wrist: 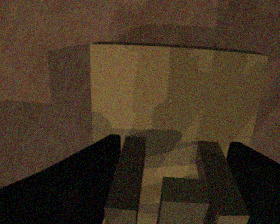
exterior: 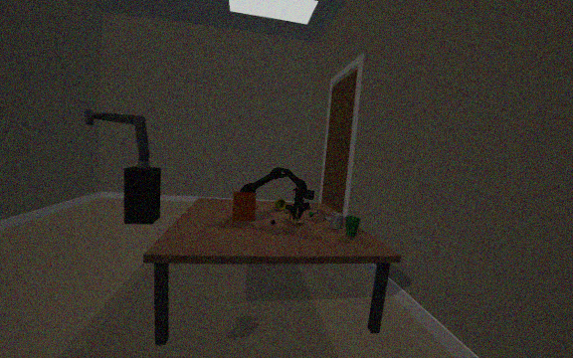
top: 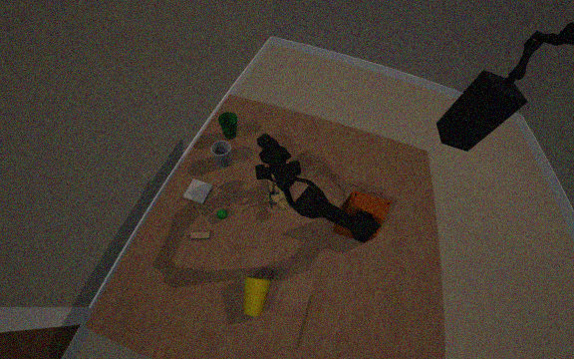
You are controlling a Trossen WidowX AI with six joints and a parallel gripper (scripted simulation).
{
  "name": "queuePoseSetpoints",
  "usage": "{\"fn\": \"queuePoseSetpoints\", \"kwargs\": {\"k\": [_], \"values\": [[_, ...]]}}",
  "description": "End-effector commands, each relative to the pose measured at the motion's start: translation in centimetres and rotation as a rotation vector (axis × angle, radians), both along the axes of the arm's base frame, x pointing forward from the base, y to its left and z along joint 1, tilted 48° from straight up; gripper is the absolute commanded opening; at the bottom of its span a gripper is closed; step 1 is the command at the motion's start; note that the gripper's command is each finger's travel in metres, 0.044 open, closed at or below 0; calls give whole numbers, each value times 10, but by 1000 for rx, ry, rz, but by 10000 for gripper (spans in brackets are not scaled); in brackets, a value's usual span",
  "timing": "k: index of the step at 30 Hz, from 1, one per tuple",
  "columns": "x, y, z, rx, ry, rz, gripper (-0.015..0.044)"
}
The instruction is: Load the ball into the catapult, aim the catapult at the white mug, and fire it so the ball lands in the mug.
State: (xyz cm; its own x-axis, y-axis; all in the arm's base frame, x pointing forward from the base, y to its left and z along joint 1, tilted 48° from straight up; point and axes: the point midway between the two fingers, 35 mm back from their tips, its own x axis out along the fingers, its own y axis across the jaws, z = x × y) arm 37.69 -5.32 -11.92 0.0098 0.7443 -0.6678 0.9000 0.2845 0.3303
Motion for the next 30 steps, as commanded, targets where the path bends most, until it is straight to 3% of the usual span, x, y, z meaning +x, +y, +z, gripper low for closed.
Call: {"fn": "queuePoseSetpoints", "kwargs": {"k": [1,7,30], "values": [[2,-33,25,-12,-21,-16,0],[2,-33,25,-13,-58,18,0],[16,-22,33,-23,-637,545,0]]}}
